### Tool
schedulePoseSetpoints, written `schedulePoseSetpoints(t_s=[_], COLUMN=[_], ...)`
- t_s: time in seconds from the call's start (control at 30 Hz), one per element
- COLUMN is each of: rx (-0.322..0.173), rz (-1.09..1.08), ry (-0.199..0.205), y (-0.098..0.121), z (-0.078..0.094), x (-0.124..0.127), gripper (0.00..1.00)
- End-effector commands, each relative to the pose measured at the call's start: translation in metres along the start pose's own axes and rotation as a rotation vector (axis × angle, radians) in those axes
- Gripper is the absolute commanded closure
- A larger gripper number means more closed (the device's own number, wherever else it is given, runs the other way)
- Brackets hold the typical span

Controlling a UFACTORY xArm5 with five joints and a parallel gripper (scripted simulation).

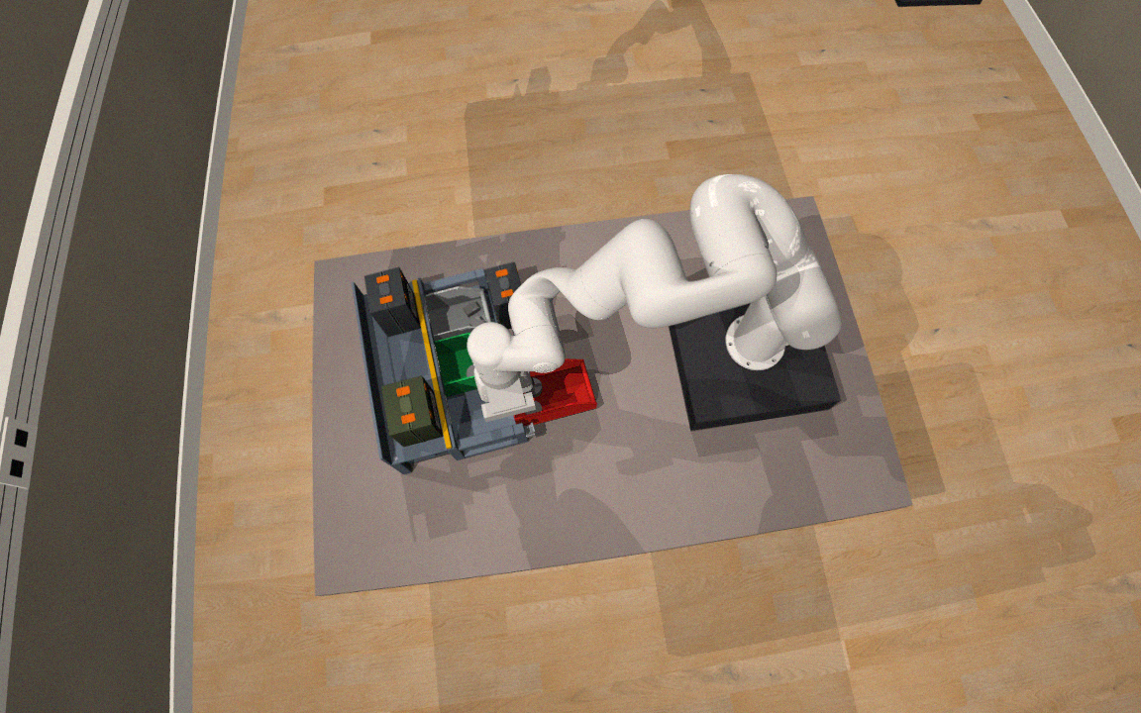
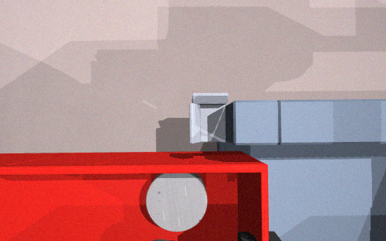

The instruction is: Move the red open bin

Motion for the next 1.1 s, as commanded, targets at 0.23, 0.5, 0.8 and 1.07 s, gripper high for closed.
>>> schedulePoseSetpoints(t_s=[0.23,0.5,0.8,1.07], rx=[-0.001,-0.001,-0.001,-0.012], rz=[0.0,0.0,0.0,0.0], ry=[0.005,0.005,0.005,0.005], y=[0.0002,0.0002,0.0002,-0.0005], z=[-0.0021,-0.0021,-0.0021,-0.0036], x=[0.0015,0.0015,0.0015,0.0015], gripper=[1.0,1.0,1.0,1.0])
Point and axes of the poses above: the point where the finger pads meet when closed, its own z axis out along the fingers, its own x axis across the jaws, y = z × x, the point moved 7 cm from there along -z, back along the fingers, and after that the axes turned 8 degrees about -z, right-handed, at the moved point
